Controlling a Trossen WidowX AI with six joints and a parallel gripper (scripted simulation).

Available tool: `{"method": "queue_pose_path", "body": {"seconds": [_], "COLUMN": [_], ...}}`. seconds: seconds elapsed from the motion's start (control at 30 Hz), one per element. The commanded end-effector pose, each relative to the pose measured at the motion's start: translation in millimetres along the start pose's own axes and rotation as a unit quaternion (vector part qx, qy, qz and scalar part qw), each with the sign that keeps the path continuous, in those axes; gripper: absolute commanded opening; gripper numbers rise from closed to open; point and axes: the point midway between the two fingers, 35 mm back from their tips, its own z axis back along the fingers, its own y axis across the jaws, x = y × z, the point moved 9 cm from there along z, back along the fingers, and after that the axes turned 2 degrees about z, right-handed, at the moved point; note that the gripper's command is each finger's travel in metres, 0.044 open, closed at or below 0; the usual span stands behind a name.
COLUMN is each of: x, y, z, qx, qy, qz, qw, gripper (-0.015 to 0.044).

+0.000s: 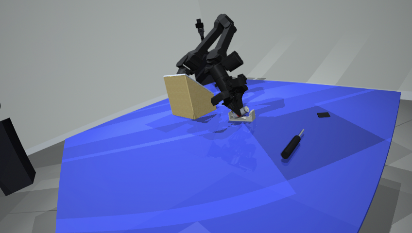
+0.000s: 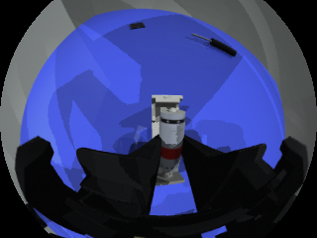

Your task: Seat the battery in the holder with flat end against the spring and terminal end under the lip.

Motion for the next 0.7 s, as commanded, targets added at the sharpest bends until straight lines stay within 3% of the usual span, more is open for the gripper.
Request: {"method": "queue_pose_path", "body": {"seconds": [0.0, 0.67], "x": [1, 12], "y": [-3, -5], "z": [-2, -10], "qx": [-0.009, -0.015], "qy": [0.015, 0.067], "qz": [0.001, 0.013], "qw": [1.0, 0.998], "gripper": [0.008, 0.008]}}
